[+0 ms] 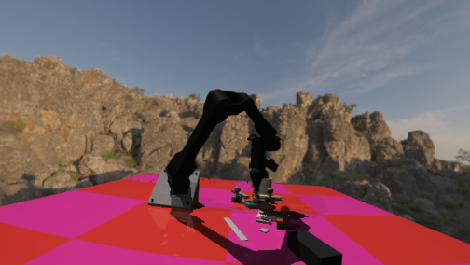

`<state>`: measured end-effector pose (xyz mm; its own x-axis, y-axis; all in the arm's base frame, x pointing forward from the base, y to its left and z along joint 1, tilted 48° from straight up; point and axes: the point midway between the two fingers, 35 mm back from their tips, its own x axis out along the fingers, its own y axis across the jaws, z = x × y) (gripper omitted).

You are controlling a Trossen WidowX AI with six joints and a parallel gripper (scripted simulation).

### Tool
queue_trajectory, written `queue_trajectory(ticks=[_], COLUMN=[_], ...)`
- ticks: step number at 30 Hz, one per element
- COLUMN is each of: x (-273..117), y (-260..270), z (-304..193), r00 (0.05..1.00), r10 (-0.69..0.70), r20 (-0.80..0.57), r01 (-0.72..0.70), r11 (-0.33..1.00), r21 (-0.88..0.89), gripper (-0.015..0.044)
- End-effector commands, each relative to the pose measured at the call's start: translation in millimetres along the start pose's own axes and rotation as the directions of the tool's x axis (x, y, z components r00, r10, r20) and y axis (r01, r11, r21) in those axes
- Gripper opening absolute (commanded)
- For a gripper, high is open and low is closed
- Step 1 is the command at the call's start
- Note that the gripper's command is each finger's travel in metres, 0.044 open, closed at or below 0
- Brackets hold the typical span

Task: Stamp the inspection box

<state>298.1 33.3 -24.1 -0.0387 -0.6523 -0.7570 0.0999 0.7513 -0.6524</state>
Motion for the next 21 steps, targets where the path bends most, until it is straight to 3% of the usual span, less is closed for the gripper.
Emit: queue_trajectory(ticks=[1, 21], x=[1.2, -6.3], y=[0.1, 1.0], z=[0.6, 0.8], r00=[1.0, 1.0], r10=[0.003, 0.003], r20=[0.0, -0.001], r01=[-0.003, -0.003], r11=[1.0, 1.0], r21=[0.001, 0.001], gripper=[0.0, 0.0])
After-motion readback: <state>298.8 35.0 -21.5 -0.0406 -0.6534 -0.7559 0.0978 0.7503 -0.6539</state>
